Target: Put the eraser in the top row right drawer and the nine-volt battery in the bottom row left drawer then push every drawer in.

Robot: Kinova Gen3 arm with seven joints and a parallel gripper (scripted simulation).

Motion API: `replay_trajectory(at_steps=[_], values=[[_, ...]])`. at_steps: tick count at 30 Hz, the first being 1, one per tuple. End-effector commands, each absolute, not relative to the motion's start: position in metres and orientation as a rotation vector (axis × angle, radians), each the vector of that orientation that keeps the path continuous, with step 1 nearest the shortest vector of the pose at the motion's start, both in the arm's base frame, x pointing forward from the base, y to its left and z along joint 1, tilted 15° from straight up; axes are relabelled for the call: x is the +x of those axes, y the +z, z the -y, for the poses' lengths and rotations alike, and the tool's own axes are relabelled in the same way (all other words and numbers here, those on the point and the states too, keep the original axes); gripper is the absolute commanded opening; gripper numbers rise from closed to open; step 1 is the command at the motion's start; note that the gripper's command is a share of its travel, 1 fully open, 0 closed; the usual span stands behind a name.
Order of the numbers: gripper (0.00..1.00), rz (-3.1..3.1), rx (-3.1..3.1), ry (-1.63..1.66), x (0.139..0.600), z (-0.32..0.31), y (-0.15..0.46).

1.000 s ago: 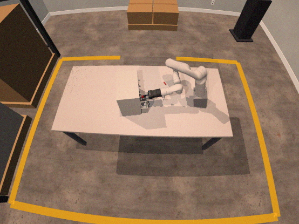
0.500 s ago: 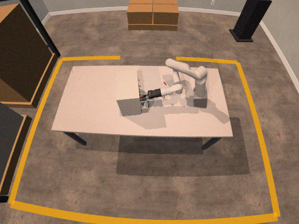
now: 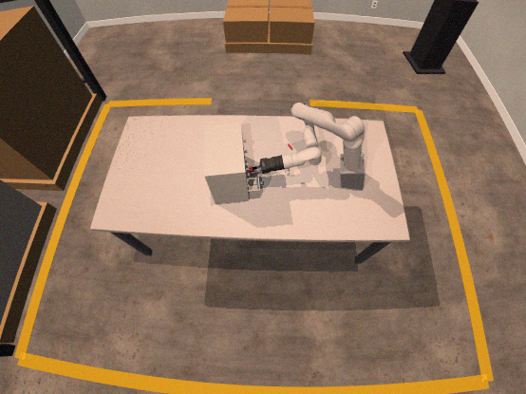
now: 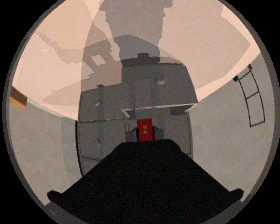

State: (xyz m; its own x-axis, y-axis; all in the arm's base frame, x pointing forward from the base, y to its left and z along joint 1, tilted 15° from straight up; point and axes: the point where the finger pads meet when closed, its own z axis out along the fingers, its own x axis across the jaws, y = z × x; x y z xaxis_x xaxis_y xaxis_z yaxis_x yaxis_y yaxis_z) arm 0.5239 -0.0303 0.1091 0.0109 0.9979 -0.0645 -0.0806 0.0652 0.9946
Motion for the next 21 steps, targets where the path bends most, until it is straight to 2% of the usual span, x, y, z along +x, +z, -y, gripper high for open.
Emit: replay_trajectory(at_steps=[1, 4, 7, 8, 9, 12, 13, 21], values=[[0.51, -1.175, 1.109, 1.192, 0.5232, 0.0314, 0.1100], [0.51, -1.175, 1.109, 1.192, 0.5232, 0.0314, 0.1100], [0.63, -1.175, 1.109, 1.192, 0.5232, 0.0314, 0.1100], [0.63, -1.175, 1.109, 1.192, 0.5232, 0.0314, 0.1100], [0.69, -1.175, 1.109, 1.192, 0.5232, 0.0314, 0.1100], [0.75, -1.175, 1.109, 1.192, 0.5232, 0.0314, 0.1100], [0.81, -1.175, 1.109, 1.192, 0.5232, 0.0314, 0.1100], [0.81, -1.175, 1.109, 1.192, 0.5232, 0.0314, 0.1100]])
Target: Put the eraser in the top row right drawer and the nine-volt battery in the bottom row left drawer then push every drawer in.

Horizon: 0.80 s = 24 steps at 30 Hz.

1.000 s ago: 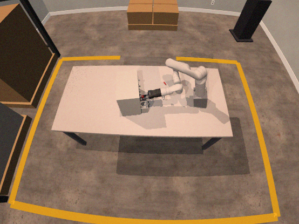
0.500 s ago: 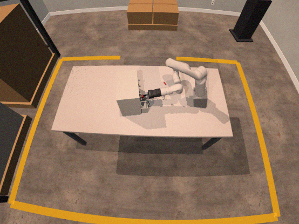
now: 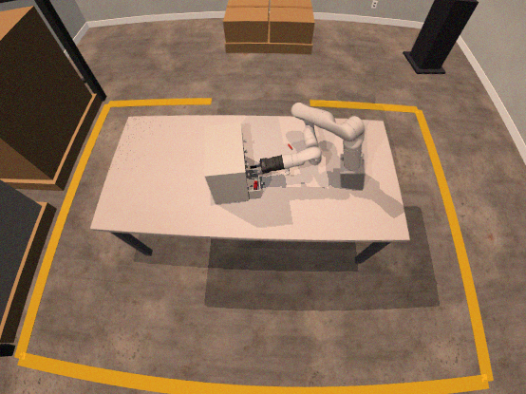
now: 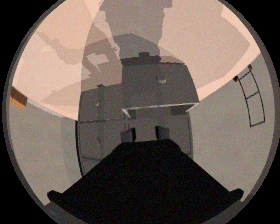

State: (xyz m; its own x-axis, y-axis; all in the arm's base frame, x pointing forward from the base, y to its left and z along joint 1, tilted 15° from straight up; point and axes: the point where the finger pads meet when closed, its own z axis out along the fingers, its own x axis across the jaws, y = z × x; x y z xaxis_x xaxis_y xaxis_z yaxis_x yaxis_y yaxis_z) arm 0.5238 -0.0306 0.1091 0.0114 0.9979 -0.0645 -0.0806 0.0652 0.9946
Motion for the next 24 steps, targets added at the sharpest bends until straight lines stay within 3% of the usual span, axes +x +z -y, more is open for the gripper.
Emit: replay_trajectory(at_steps=[1, 24], values=[[0.81, -1.175, 1.109, 1.192, 0.5232, 0.0314, 0.1100], [0.81, -1.171, 1.104, 1.196, 0.5223, 0.0325, 0.1120]])
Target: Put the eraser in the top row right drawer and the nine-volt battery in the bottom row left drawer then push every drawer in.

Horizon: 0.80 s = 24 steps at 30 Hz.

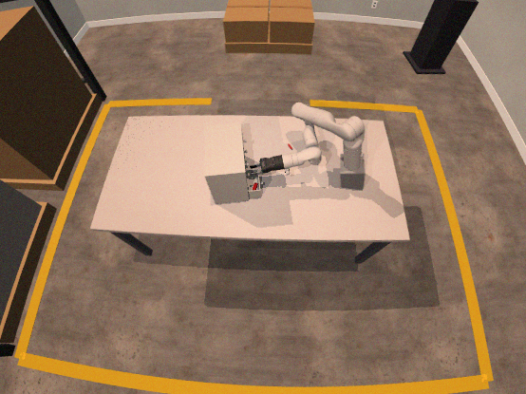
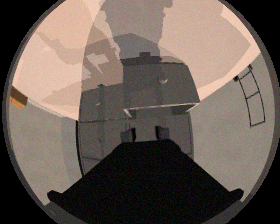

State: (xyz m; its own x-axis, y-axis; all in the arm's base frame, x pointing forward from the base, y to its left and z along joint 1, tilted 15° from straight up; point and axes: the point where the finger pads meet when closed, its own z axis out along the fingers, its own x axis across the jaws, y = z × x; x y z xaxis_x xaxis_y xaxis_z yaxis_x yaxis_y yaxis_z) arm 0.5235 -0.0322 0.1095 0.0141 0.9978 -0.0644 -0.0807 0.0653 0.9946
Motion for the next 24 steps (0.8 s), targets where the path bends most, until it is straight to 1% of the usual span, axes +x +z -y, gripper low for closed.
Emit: replay_trajectory(at_steps=[1, 24], values=[[0.81, -1.170, 1.103, 1.196, 0.522, 0.033, 0.112], [0.81, -1.168, 1.103, 1.197, 0.514, 0.047, 0.113]])
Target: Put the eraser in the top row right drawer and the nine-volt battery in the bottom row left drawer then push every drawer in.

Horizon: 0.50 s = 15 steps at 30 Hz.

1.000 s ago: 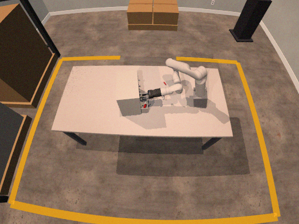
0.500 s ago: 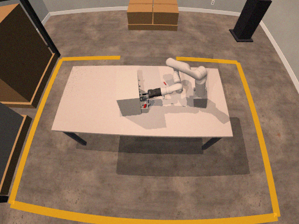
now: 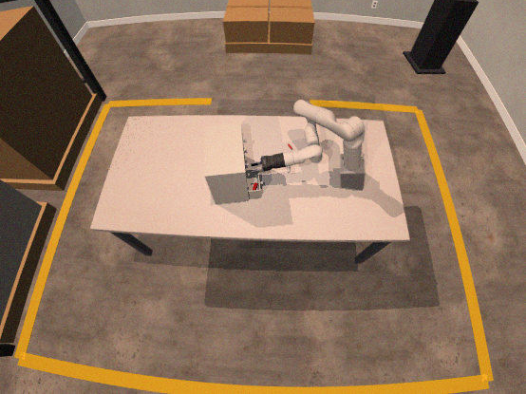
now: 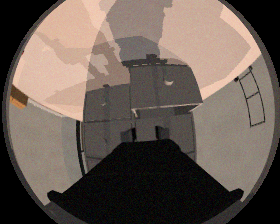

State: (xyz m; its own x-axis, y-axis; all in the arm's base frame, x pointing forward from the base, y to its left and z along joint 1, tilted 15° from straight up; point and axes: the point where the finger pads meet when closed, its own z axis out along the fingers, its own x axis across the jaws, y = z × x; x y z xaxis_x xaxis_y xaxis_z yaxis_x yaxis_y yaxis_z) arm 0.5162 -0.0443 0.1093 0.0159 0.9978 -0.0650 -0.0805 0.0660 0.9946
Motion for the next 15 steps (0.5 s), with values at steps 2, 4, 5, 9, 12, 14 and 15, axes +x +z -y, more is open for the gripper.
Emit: replay_trajectory(at_steps=[2, 4, 5, 9, 12, 14, 15], values=[[0.81, -1.168, 1.103, 1.197, 0.514, 0.047, 0.113], [0.81, -1.169, 1.102, 1.198, 0.512, 0.049, 0.112], [0.81, -1.169, 1.102, 1.198, 0.512, 0.050, 0.113], [0.81, -1.166, 1.104, 1.194, 0.508, 0.057, 0.112], [0.81, -1.165, 1.104, 1.194, 0.506, 0.062, 0.112], [0.81, -1.165, 1.104, 1.193, 0.504, 0.065, 0.112], [0.81, -1.165, 1.104, 1.193, 0.503, 0.067, 0.112]])
